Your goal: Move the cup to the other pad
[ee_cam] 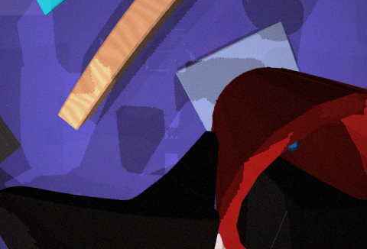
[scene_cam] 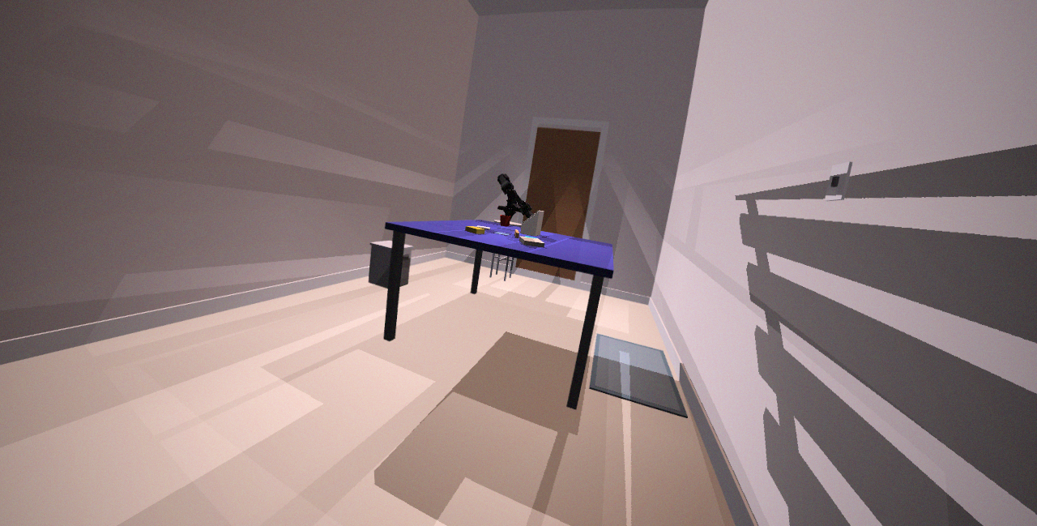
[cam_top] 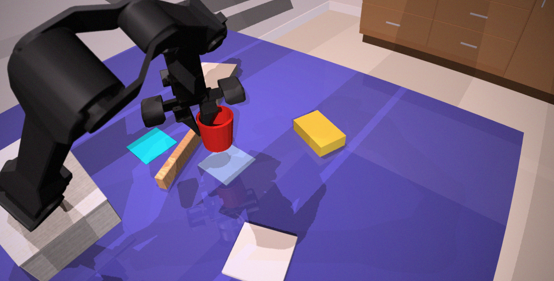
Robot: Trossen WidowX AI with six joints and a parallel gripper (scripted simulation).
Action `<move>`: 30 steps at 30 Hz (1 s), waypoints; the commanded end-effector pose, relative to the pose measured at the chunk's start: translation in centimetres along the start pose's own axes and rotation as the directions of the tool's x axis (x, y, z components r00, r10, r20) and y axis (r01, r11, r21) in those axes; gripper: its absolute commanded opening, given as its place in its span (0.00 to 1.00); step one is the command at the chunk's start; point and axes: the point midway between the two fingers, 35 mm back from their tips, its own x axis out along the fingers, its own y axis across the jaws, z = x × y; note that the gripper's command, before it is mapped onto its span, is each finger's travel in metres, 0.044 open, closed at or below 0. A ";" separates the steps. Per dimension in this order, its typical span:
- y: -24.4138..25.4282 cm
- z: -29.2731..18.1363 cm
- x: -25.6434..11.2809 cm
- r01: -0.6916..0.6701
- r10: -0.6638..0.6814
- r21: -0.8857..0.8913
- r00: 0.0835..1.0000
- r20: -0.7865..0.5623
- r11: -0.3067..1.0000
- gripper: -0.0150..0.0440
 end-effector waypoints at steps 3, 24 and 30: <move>0.4 0.3 0.0 0.000 0.000 0.000 1.000 0.001 1.000 0.25; 4.4 3.9 -0.6 -0.003 0.003 0.006 1.000 0.007 1.000 0.25; 5.6 5.0 -0.8 -0.004 0.004 0.006 1.000 0.008 1.000 0.25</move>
